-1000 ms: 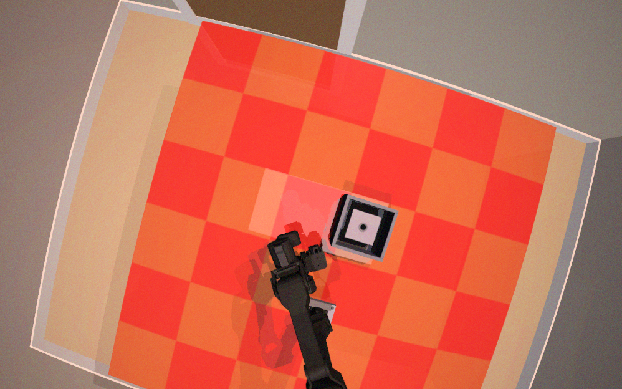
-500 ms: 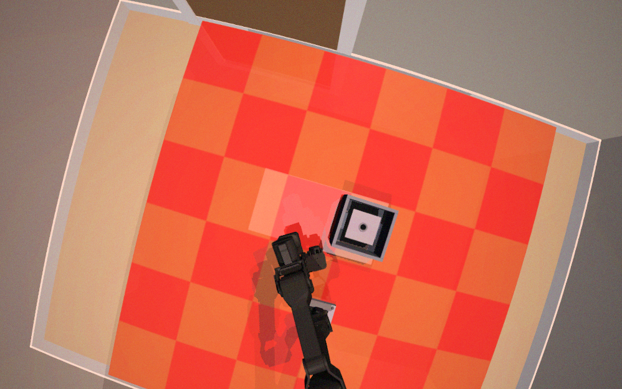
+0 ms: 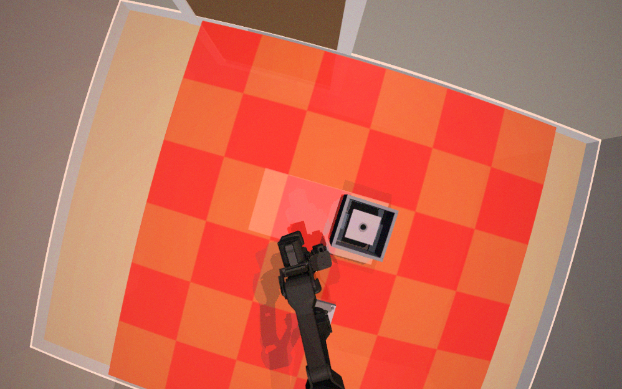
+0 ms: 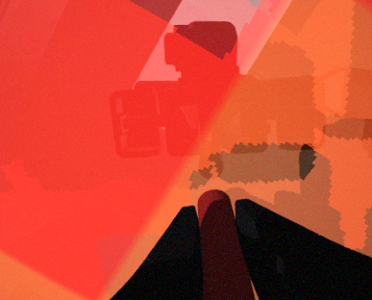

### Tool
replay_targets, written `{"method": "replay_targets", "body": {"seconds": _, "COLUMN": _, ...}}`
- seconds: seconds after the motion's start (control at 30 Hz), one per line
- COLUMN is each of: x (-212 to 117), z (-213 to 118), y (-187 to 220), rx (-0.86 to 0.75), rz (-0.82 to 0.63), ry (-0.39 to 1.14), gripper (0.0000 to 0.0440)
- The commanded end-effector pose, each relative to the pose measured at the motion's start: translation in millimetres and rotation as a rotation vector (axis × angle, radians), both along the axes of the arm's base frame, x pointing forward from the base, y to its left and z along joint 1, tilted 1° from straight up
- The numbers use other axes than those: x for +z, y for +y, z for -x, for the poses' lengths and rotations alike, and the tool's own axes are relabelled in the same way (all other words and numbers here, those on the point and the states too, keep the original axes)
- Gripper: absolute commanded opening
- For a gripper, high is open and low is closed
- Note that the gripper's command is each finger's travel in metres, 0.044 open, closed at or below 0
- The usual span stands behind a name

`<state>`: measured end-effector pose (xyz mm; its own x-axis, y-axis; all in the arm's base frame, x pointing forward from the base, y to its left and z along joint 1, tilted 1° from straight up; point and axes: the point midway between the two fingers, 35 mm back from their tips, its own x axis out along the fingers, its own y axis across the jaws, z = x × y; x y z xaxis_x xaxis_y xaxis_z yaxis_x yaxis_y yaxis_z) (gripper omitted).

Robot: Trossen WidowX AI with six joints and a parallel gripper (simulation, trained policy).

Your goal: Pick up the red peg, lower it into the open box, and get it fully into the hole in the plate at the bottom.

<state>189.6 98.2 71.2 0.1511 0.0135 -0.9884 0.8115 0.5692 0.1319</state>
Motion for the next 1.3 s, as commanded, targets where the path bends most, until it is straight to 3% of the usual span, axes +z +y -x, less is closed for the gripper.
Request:
{"method": "replay_targets", "body": {"seconds": 0.0, "x": 11.5, "z": -5.2, "y": -6.0, "rx": 0.018, "rz": 0.021, "ry": -0.031, "gripper": 0.0000}}
{"method": "replay_targets", "body": {"seconds": 0.57, "x": 73.1, "z": -46.2, "y": -46.6, "rx": 0.021, "rz": 0.103, "ry": -0.148, "gripper": 0.0000}}
{"method": "replay_targets", "body": {"seconds": 1.27, "x": 83.2, "z": -96.3, "y": -117.0, "rx": -0.109, "rz": 0.151, "ry": -0.190, "gripper": 0.0000}}
